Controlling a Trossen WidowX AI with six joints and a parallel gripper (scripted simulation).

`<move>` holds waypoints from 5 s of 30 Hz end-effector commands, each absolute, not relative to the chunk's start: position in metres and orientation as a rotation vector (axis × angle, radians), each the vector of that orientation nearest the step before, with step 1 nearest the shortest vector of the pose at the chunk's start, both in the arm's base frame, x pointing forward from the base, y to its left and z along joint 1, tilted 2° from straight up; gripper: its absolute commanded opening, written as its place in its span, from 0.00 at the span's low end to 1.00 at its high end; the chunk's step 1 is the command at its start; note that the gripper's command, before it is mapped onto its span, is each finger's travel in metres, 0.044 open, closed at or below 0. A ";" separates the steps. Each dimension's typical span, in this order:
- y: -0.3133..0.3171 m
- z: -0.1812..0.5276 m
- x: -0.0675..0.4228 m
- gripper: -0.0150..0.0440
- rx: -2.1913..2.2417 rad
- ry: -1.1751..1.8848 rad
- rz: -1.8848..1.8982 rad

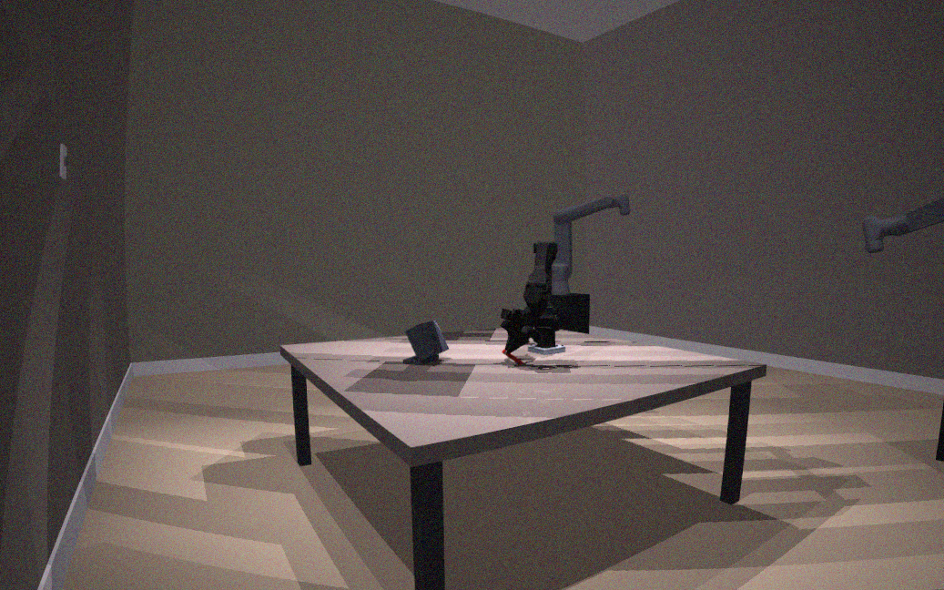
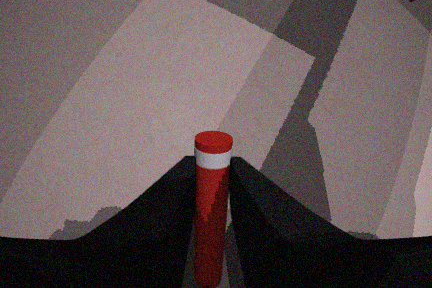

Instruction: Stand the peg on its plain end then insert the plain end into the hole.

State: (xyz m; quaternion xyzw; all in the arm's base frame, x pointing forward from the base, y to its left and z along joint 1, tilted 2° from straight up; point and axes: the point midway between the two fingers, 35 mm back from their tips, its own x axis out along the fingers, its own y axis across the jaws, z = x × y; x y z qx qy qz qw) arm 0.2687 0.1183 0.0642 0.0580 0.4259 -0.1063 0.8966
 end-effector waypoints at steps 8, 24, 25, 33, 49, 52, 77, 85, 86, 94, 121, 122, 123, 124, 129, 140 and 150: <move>0.120 0.067 0.262 0.34 0.112 0.785 -0.226; 0.122 0.069 0.251 0.34 0.096 0.648 -0.231; 0.123 0.069 0.251 0.34 0.095 0.640 -0.231; 0.124 0.070 0.245 0.34 0.087 0.571 -0.234; 0.126 0.070 0.235 0.34 0.070 0.435 -0.238; 0.127 0.070 0.233 0.34 0.067 0.409 -0.239; 0.131 0.066 0.216 0.34 0.041 0.195 -0.244; 0.132 0.064 0.211 0.34 0.032 0.126 -0.245; 0.132 0.063 0.211 0.34 0.030 0.117 -0.245; 0.132 0.063 0.211 0.34 0.033 0.140 -0.244; 0.132 0.060 0.209 0.34 0.036 0.131 -0.253; 0.132 0.060 0.209 0.34 0.036 0.131 -0.253; 0.132 0.060 0.208 0.34 0.036 0.131 -0.254; 0.132 0.060 0.208 0.34 0.036 0.130 -0.254; 0.132 0.060 0.207 0.34 0.036 0.128 -0.257; 0.132 0.059 0.206 0.34 0.039 0.125 -0.263; 0.132 0.059 0.204 0.34 0.038 0.119 -0.269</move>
